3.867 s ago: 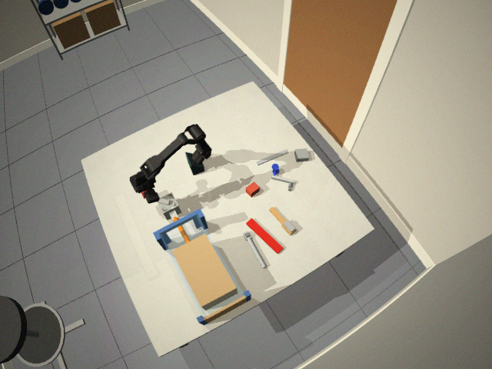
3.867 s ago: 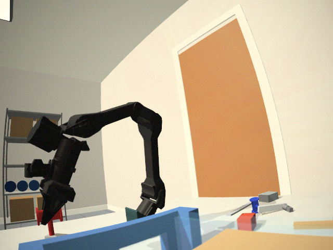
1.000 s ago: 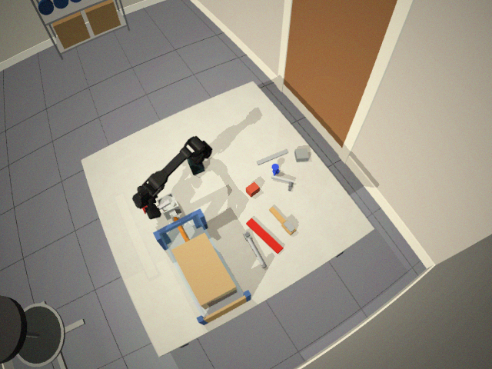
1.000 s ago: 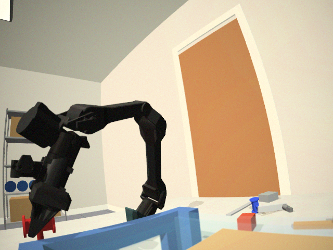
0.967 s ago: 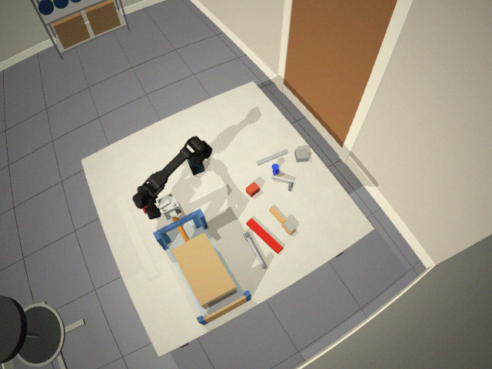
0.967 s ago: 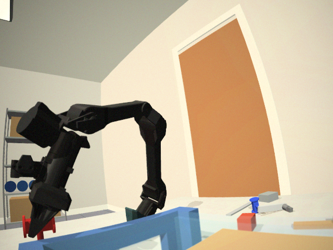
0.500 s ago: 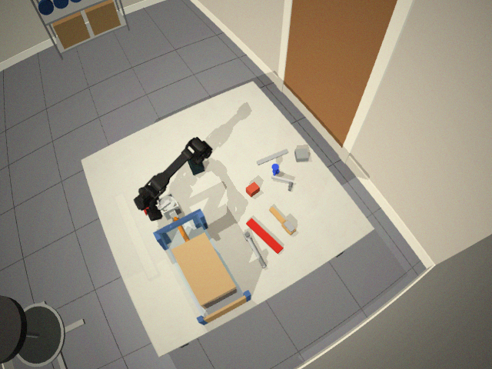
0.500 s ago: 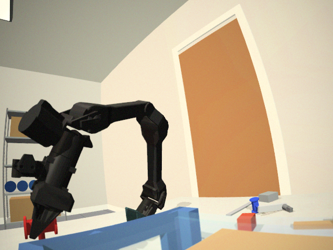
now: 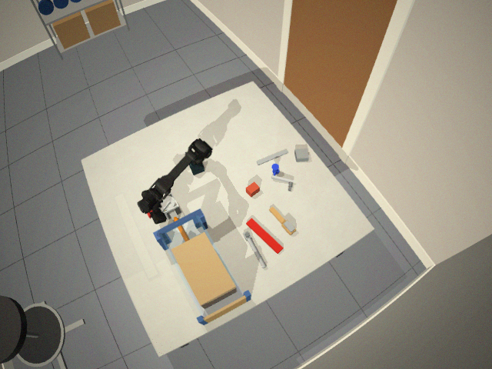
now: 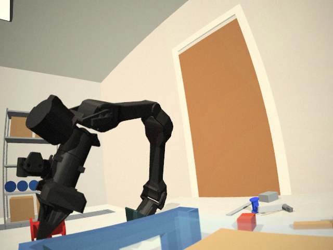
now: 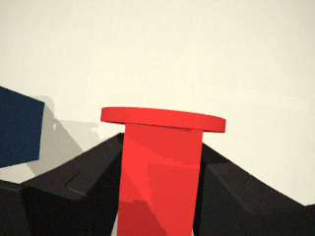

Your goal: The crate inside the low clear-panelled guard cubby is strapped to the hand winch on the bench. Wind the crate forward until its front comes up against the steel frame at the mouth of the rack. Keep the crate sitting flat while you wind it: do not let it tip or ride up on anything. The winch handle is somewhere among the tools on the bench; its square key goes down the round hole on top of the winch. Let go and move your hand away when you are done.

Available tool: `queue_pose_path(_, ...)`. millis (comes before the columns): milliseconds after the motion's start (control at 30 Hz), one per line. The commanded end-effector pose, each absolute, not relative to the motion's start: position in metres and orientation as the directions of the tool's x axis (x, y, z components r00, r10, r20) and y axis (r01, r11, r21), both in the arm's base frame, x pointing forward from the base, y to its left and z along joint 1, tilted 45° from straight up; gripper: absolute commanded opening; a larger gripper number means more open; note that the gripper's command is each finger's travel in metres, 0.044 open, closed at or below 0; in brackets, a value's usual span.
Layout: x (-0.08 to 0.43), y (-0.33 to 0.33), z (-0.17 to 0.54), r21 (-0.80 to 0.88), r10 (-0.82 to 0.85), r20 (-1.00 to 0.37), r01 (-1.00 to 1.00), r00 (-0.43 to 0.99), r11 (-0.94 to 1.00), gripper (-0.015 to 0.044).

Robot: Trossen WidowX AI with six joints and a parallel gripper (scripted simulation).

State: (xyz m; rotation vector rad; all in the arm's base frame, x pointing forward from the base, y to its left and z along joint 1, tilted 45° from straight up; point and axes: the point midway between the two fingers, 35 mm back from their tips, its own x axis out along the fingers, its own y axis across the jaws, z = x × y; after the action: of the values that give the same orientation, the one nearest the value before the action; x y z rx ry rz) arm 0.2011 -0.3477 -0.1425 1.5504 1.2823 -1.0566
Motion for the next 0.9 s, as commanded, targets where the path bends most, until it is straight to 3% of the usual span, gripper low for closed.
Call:
queue_pose_path(0,0.216,-0.339,-0.136,0.11,0.299,-0.944,0.987,0.14,-0.115,0.0)
queue_pose_path(867,0.235,-0.328,-0.122,0.111,0.301,-0.943,0.987,0.141,-0.116,0.0)
